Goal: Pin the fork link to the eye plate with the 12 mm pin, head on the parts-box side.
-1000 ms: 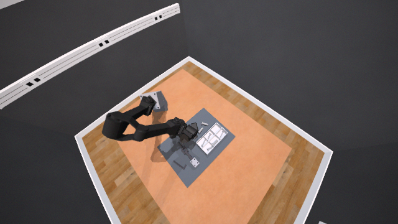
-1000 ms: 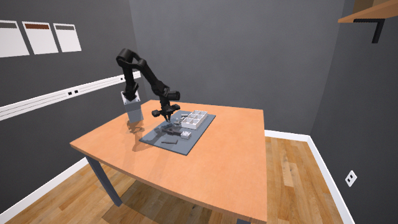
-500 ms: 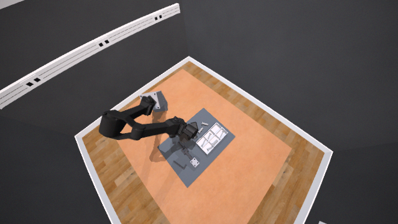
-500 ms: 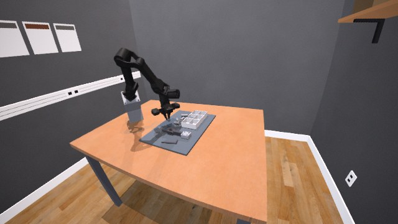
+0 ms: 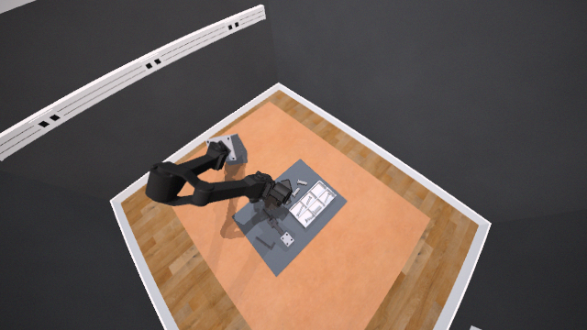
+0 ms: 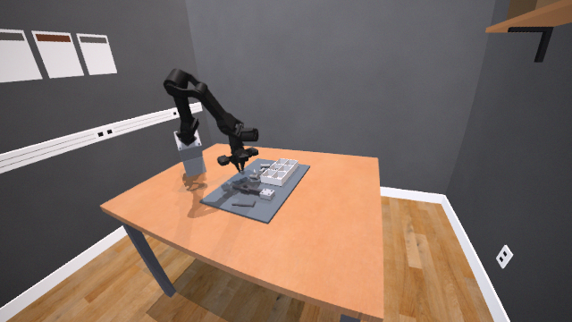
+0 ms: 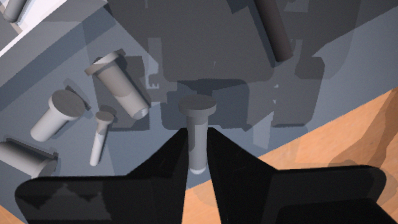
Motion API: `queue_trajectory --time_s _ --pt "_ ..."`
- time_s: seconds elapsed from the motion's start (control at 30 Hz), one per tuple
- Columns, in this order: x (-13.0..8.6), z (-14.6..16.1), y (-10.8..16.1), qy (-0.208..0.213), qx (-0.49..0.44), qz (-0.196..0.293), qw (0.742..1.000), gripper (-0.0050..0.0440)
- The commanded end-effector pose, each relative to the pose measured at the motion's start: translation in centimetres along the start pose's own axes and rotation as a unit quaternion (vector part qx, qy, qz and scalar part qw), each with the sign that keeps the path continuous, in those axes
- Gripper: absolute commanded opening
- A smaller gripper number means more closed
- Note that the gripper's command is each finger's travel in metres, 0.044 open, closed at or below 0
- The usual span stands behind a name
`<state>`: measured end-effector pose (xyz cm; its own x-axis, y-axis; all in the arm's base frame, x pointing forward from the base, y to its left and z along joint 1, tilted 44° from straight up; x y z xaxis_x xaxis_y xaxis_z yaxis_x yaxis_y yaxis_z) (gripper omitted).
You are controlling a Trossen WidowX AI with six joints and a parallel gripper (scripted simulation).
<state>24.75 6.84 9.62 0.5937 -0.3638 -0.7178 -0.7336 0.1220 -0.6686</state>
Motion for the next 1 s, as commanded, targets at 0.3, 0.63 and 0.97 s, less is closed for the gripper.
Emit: queue_trajectory --time_s 0.3,0.63,0.97 --pt "-0.41 0.12 -0.5 -0.005 0.008 -0.009 1.0 -0.005" --pt "-0.41 0.12 -0.5 -0.005 0.008 -0.009 1.0 -0.005" --pt "-0.42 0.14 -0.57 -0.006 0.002 -0.009 1.0 -0.005"
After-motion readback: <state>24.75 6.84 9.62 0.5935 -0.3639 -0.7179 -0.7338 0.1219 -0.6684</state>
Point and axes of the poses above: the point midway between the two fingers, 35 mm back from their tips, its own x axis out along the fingers, its own z axis across the jaws, y = z × x, the point moved 8 cm from there along -x, back along the fingers, and after that the axes turned 11 degrees about -x, right-handed, at the moved point
